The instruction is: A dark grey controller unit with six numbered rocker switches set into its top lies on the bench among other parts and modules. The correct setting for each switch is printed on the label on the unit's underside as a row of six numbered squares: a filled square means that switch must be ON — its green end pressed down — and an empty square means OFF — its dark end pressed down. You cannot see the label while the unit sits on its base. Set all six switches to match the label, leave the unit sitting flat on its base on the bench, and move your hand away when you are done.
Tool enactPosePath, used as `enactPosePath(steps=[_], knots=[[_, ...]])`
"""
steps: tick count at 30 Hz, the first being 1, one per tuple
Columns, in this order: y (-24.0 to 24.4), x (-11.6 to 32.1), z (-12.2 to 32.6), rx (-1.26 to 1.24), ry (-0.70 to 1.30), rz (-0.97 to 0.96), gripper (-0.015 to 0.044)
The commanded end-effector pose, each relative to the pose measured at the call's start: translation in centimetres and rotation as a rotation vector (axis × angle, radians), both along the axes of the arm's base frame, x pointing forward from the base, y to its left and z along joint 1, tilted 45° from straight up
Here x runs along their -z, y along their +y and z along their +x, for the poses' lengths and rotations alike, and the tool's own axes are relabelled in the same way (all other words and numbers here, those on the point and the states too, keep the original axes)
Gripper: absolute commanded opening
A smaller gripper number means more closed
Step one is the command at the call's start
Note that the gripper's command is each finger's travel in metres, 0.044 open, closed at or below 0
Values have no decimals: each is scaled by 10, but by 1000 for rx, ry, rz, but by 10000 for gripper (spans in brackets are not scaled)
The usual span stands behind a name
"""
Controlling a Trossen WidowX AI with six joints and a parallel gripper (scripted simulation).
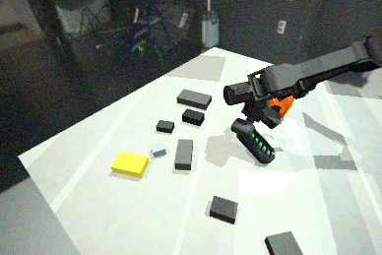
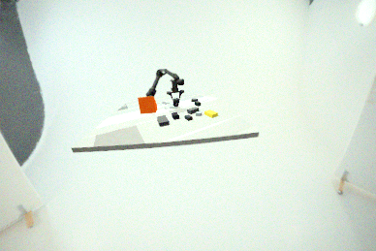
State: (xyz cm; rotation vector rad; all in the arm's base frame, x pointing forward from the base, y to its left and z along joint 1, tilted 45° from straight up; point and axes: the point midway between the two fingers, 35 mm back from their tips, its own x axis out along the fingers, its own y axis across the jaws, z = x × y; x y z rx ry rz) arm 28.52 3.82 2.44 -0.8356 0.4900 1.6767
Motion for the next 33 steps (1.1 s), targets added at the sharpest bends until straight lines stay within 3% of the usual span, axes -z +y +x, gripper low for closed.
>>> enactPosePath(steps=[1, 33], knots=[[2, -4, -1, 3, 5, -2, 336], [11, -30, -6, 10, -12, -66, 337]])
